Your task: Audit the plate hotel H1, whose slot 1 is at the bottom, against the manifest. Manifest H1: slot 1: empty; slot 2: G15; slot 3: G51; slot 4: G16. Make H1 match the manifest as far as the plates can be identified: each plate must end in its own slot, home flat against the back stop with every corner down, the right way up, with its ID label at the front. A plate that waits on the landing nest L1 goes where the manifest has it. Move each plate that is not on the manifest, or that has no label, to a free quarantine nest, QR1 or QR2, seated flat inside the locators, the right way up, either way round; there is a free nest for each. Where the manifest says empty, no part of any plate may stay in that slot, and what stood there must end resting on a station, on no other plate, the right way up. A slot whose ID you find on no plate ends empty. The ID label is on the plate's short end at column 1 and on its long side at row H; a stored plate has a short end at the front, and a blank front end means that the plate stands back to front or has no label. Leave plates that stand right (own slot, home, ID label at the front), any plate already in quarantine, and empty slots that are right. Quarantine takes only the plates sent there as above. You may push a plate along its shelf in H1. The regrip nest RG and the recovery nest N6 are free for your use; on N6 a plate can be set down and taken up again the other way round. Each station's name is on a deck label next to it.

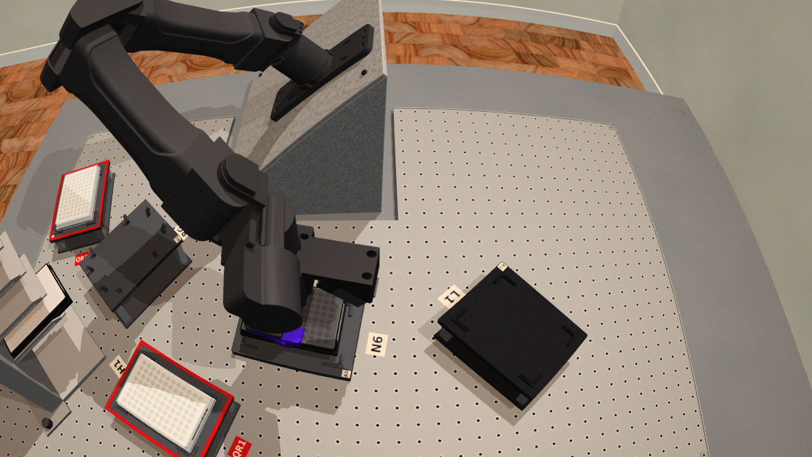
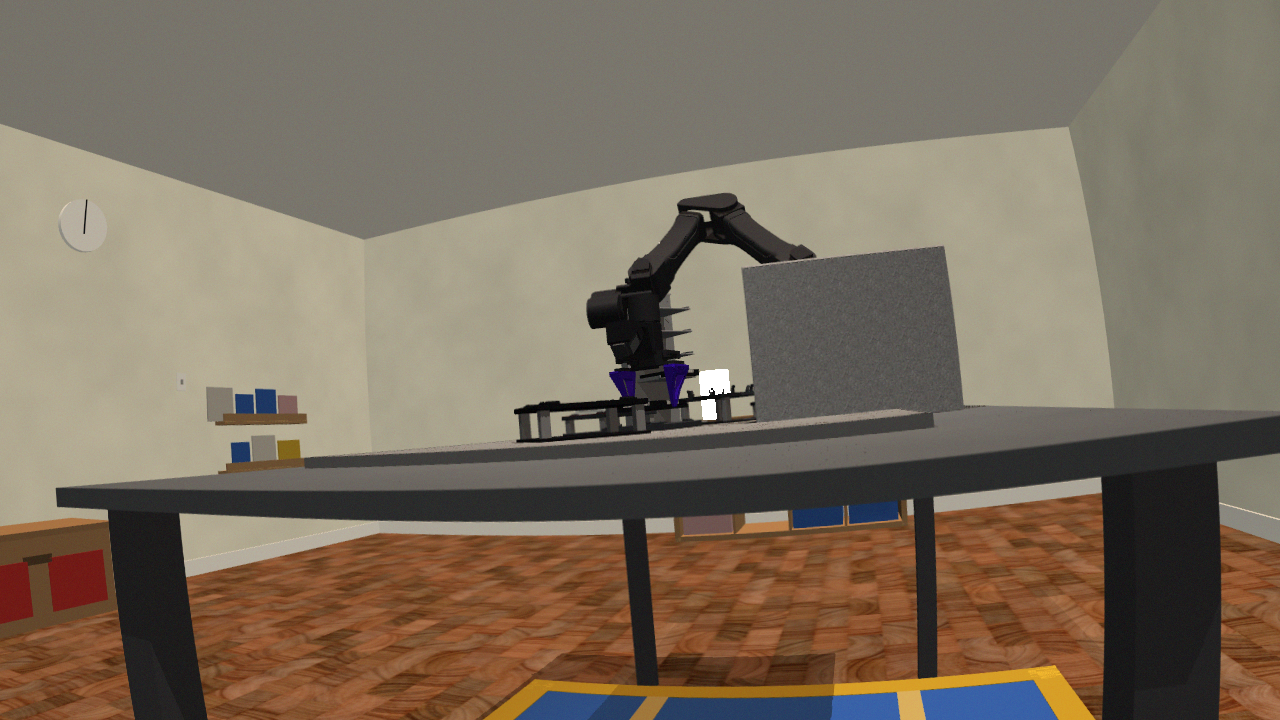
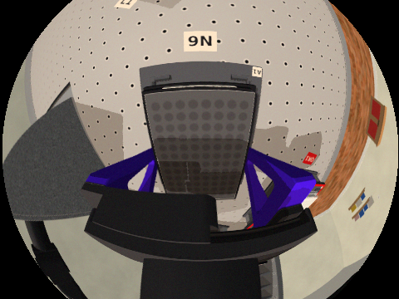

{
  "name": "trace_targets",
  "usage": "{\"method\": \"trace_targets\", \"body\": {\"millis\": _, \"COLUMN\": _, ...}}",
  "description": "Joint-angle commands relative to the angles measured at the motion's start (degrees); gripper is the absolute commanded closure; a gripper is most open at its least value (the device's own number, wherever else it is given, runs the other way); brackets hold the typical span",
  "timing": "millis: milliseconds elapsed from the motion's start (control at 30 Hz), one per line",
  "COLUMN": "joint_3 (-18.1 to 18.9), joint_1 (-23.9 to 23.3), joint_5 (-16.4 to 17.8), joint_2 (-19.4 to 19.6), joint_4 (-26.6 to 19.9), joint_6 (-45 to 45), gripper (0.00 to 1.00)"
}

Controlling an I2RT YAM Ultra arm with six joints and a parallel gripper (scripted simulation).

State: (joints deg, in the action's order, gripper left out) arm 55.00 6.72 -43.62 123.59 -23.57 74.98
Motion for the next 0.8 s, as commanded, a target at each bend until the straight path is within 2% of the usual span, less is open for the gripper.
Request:
{"method": "trace_targets", "body": {"millis": 0, "joint_3": 0.0, "joint_1": 0.2, "joint_5": 0.0, "joint_2": -0.1, "joint_4": 0.7, "joint_6": 0.6, "gripper": 0.14}}
{"method": "trace_targets", "body": {"millis": 767, "joint_3": -0.7, "joint_1": -1.5, "joint_5": 0.0, "joint_2": 1.5, "joint_4": 4.6, "joint_6": 3.0, "gripper": 0.14}}
